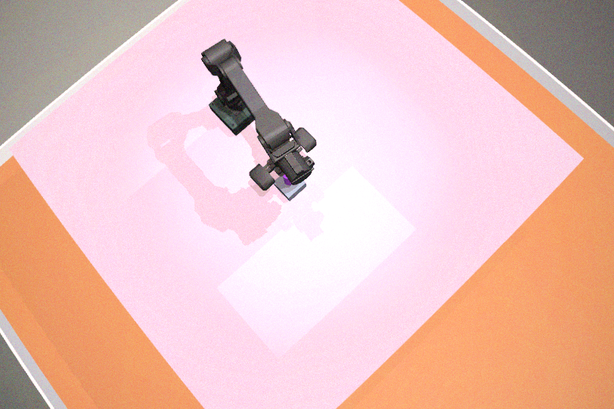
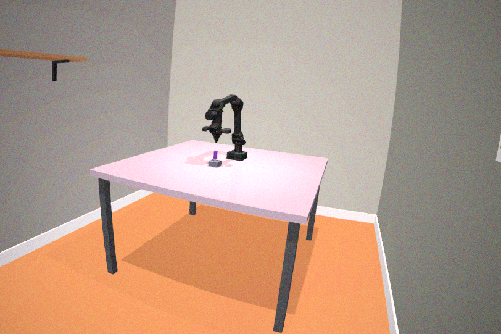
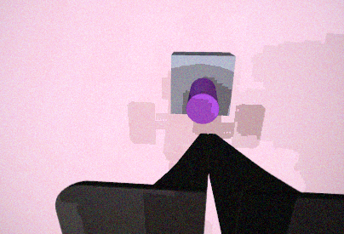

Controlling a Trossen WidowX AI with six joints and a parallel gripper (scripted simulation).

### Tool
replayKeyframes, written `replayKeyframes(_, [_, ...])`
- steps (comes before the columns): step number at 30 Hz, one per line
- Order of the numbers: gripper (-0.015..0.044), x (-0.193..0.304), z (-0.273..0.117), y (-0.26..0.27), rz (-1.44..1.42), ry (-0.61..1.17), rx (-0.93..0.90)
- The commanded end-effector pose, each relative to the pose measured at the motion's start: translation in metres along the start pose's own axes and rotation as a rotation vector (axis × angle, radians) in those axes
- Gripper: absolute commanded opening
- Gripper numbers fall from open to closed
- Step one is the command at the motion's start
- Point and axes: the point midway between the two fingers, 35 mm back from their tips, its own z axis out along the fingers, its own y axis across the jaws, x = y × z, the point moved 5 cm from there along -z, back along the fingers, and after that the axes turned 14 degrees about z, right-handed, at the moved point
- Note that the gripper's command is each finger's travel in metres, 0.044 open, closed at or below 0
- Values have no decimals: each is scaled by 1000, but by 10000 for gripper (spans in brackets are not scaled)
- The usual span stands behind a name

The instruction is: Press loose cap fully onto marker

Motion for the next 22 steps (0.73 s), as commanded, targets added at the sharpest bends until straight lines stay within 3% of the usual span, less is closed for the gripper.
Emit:
replayKeyframes(1, [0, 4, -33, 0, 1, -10, -1])
replayKeyframes(4, [0, 4, -33, 0, 1, -10, -1])
replayKeyframes(20, [420, 4, -33, 0, 1, -10, -1])
replayKeyframes(22, [440, 4, -33, 0, 1, -10, -1])
